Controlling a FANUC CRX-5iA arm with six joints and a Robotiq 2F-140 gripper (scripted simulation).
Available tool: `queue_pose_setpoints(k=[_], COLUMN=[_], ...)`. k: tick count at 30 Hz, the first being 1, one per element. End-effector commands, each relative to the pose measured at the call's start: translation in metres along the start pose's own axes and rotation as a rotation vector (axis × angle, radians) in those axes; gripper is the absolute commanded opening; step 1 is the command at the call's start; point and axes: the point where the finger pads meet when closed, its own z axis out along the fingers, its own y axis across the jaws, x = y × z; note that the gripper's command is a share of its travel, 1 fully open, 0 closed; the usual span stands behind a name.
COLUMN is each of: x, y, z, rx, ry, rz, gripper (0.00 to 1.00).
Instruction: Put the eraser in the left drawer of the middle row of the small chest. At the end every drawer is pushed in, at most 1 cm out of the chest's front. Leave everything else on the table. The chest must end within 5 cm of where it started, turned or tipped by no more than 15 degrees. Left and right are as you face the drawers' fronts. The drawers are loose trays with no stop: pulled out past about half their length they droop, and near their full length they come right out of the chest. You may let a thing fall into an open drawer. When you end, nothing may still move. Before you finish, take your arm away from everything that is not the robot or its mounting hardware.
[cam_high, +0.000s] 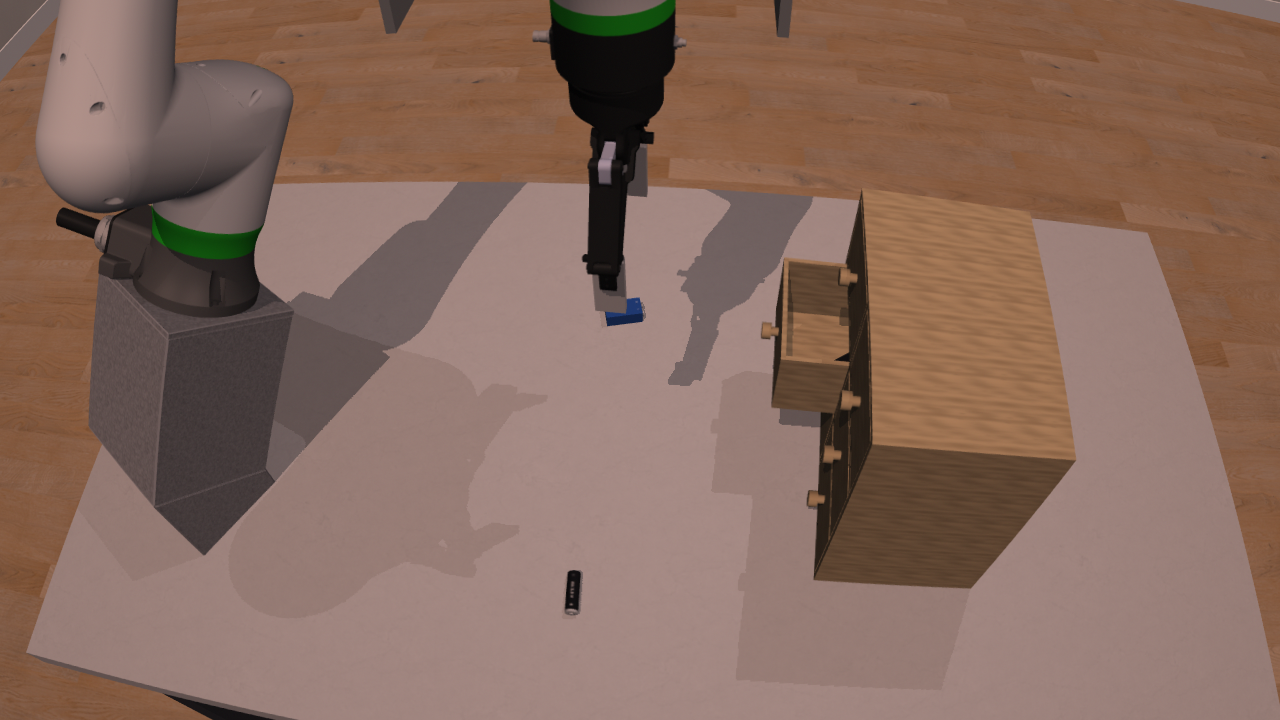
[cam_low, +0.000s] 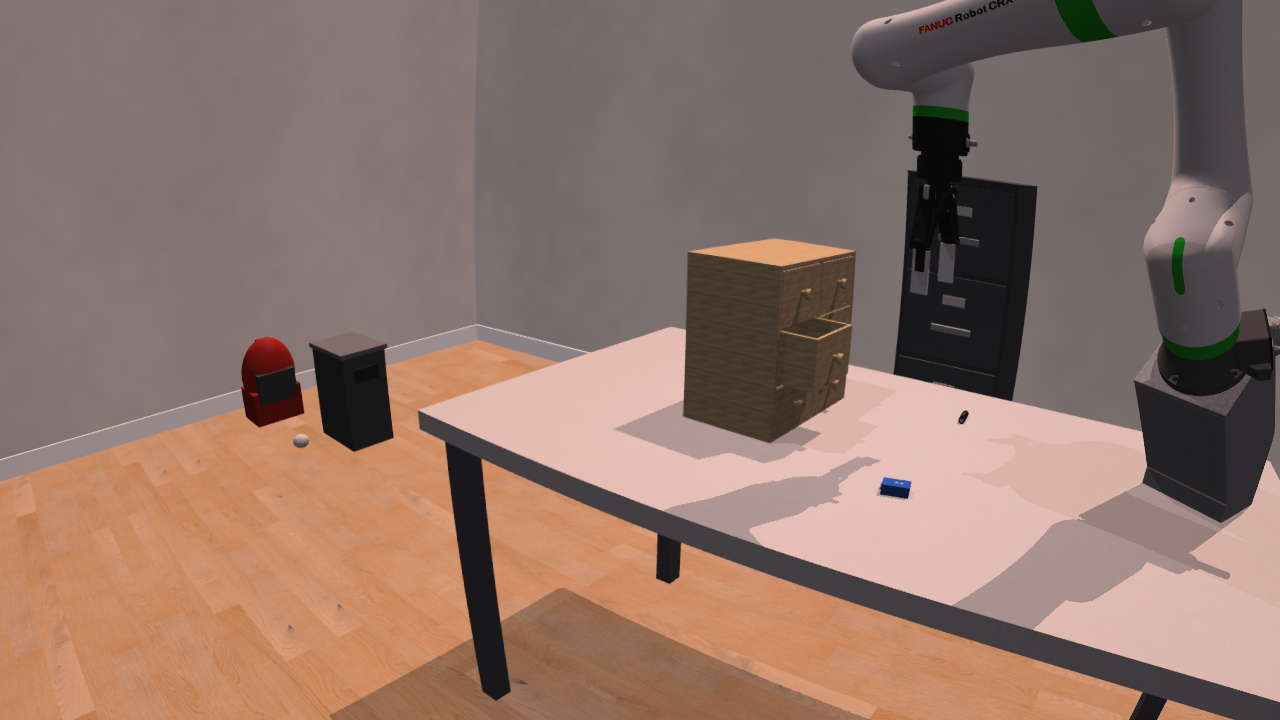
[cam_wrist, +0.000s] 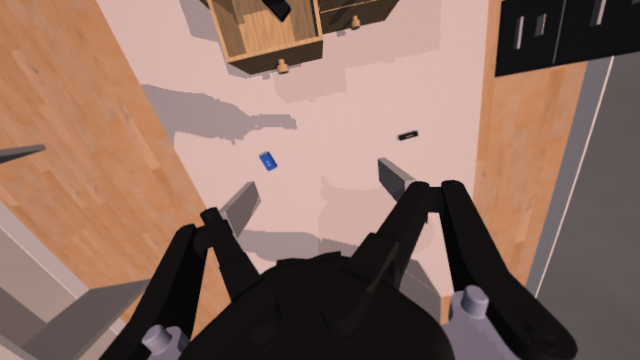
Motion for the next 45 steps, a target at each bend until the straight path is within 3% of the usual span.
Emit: queue_pose_setpoints(k=[1, 5, 7, 9, 11, 14, 17, 24, 33, 45], x=[0.000, -0.001, -0.020, -0.057, -0.057, -0.088, -0.094, -0.094, -0.086, -0.051], y=[0.000, 0.000, -0.008, -0.020, -0.020, -0.027, -0.028, -0.028, -0.028, -0.029], z=[0.000, 0.000, 0.001, 0.005, 0.005, 0.011, 0.012, 0.013, 0.022, 0.056], rx=[0.000, 0.000, 0.000, 0.000, 0.000, 0.000, 0.000, 0.000, 0.000, 0.000], ry=[0.000, 0.000, 0.000, 0.000, 0.000, 0.000, 0.000, 0.010, 0.085, 0.382], rz=[0.000, 0.000, 0.000, 0.000, 0.000, 0.000, 0.000, 0.000, 0.000, 0.000], gripper=[1.00, 1.00, 1.00, 1.00, 1.00, 1.00, 1.00, 1.00, 1.00, 1.00])
